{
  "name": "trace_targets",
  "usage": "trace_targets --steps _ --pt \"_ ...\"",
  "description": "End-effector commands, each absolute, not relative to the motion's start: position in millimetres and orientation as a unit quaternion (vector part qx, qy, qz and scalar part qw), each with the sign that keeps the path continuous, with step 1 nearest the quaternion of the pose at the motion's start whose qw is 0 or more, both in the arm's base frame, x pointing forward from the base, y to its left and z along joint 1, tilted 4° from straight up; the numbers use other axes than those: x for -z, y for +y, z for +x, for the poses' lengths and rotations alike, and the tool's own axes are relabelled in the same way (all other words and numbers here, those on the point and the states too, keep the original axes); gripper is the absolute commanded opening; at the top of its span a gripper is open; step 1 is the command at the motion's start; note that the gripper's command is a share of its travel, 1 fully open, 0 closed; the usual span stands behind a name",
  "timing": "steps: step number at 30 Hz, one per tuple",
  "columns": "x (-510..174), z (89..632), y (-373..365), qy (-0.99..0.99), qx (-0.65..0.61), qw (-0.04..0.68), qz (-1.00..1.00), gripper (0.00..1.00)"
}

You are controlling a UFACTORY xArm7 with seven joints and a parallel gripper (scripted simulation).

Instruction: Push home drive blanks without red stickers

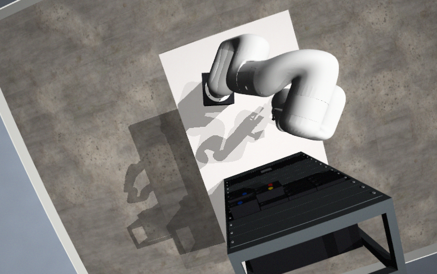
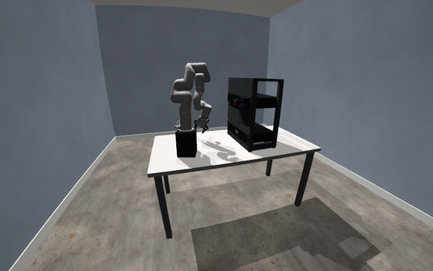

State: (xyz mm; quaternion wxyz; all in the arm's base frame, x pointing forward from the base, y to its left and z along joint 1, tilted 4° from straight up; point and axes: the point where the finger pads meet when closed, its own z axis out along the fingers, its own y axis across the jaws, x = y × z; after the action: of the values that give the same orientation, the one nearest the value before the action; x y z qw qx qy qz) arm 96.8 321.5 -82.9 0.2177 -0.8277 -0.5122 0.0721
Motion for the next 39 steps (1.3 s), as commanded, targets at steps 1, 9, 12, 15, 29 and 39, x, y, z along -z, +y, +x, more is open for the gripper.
trace_targets --steps 1,9,12,15,29,39 --pt "90.5 99.5 311.8 -0.473 -0.067 0.210 -0.853 1.00" --pt "107.1 111.4 277.5 -0.360 -0.054 0.178 -0.915 1.00" --pt "111.3 117.9 265.2 -0.317 -0.043 0.166 -0.933 1.00" --pt "114.3 125.2 253.3 -0.276 -0.031 0.156 -0.948 1.00" --pt "114.0 164.7 208.4 -0.109 0.045 0.127 -0.985 1.00" --pt "101.2 198.5 182.4 0.001 0.114 0.126 -0.985 1.00"
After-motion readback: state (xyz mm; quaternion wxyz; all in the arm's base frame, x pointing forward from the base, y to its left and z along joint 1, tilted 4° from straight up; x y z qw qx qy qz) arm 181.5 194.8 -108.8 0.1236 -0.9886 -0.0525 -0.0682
